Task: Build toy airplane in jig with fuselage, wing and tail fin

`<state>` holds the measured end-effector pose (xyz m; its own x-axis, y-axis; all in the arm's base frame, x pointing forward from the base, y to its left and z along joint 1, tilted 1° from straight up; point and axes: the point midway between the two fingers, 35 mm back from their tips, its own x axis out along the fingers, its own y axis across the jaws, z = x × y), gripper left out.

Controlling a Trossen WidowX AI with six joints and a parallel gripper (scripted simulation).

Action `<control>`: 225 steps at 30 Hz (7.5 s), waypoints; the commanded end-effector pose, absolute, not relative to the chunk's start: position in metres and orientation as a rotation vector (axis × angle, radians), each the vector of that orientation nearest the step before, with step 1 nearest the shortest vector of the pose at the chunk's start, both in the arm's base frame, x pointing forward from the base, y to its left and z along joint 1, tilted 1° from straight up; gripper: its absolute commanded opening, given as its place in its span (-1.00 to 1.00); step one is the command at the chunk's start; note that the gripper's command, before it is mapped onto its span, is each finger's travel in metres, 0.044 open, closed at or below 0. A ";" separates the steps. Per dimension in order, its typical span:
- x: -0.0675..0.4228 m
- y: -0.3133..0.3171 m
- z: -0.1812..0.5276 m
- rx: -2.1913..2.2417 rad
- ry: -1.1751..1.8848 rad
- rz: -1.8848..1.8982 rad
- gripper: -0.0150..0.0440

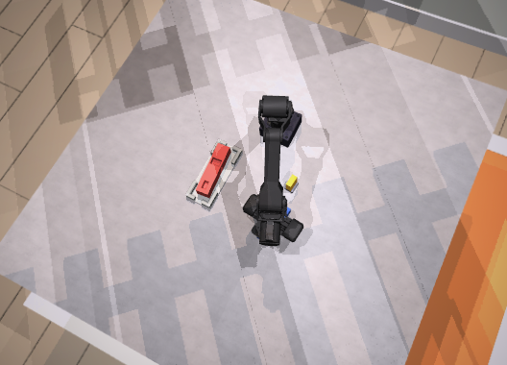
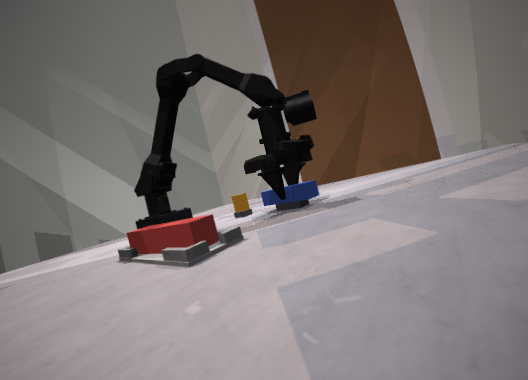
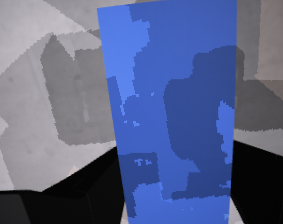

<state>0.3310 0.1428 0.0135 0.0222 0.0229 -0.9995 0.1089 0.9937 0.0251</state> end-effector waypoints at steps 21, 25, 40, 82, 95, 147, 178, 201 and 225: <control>0.336 0.144 0.086 0.110 1.543 -0.066 -0.49; 0.335 0.144 0.099 0.109 1.543 -0.066 -0.49; 0.329 0.140 0.139 0.109 1.543 -0.066 -0.49; 0.320 0.009 0.120 0.544 1.484 -0.510 -0.49; 0.305 -0.031 0.112 0.692 1.442 -0.662 -0.49; 0.227 -0.127 0.085 1.159 1.230 -1.141 0.17; 0.227 -0.129 0.057 1.159 1.230 -1.141 0.17; 0.228 -0.128 0.047 1.163 1.228 -1.135 -0.30; 0.231 -0.130 0.096 1.160 1.229 -1.138 1.00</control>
<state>0.2242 -0.1261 0.0656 -0.0136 0.0213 -0.9997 0.9970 0.0771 -0.0119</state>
